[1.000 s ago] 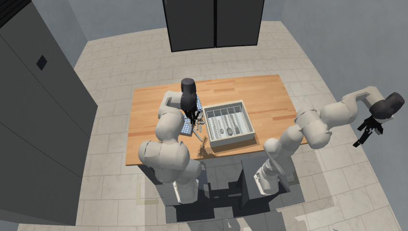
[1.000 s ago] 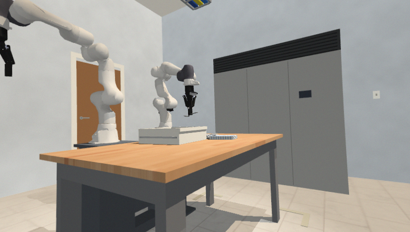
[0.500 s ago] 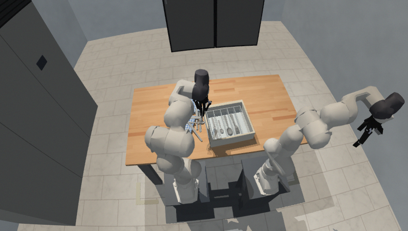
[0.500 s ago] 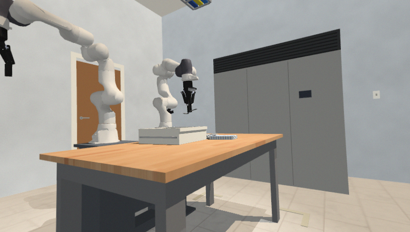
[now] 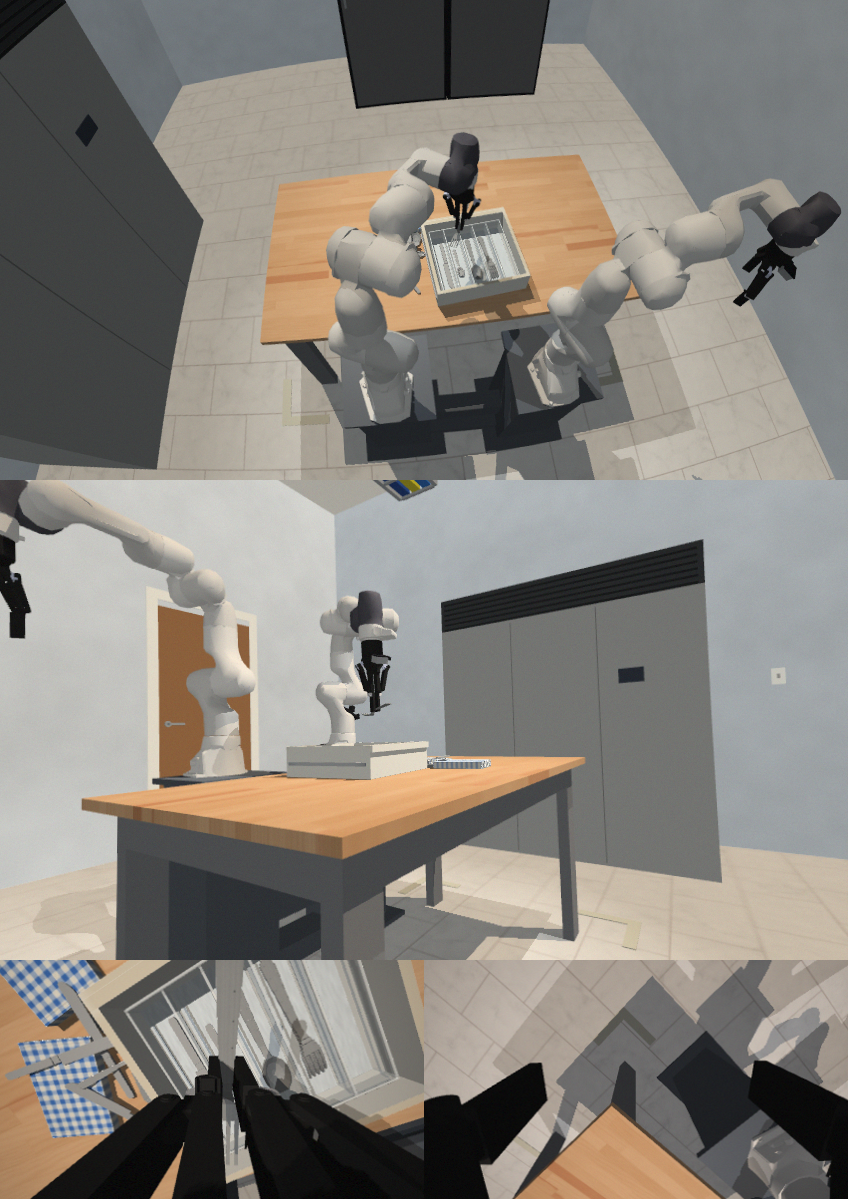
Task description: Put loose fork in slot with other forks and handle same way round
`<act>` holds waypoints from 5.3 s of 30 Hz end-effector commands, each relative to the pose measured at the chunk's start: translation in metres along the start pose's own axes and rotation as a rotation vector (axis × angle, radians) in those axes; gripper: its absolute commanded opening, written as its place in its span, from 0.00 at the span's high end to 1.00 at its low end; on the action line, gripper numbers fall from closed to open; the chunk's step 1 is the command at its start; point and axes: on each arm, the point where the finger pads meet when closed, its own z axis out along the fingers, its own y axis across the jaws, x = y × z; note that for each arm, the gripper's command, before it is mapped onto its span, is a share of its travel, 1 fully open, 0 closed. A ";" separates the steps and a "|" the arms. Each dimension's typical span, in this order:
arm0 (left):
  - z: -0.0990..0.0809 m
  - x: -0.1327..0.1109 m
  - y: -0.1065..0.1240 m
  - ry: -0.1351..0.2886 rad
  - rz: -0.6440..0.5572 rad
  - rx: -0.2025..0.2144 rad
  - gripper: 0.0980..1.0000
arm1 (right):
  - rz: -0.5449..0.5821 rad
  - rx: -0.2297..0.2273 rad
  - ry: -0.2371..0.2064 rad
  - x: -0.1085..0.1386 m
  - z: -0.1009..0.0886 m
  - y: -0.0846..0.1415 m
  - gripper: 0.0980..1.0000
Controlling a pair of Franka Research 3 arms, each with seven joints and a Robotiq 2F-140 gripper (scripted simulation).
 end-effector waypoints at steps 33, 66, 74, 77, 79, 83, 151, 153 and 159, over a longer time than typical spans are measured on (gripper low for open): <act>0.022 0.040 0.103 -0.026 -0.081 -0.017 0.98 | -0.001 0.000 -0.005 0.000 0.001 0.001 0.00; 0.023 0.046 0.099 -0.135 -0.509 -0.029 0.98 | -0.001 0.000 -0.005 0.000 0.001 0.001 0.00; 0.022 0.048 0.099 -0.299 -0.511 -0.080 0.98 | -0.001 0.000 -0.005 0.000 0.001 0.001 0.00; 0.022 0.048 0.099 -0.303 -0.511 -0.082 0.98 | -0.001 0.000 -0.005 0.000 0.001 0.001 0.00; 0.022 0.048 0.099 -0.303 -0.511 -0.082 0.98 | -0.001 0.000 -0.005 0.000 0.001 0.001 0.00; 0.022 0.048 0.099 -0.303 -0.511 -0.082 0.98 | -0.001 0.000 -0.005 0.000 0.001 0.001 0.00; 0.136 0.044 0.102 -0.303 -0.511 -0.082 0.98 | -0.001 0.000 -0.005 0.000 0.001 0.001 0.00; 0.143 0.044 0.103 -0.303 -0.511 -0.082 0.98 | -0.001 0.000 -0.005 0.000 0.001 0.001 0.00; 0.156 0.044 0.103 -0.303 -0.511 -0.082 0.98 | -0.001 0.000 -0.005 0.000 0.001 0.001 0.00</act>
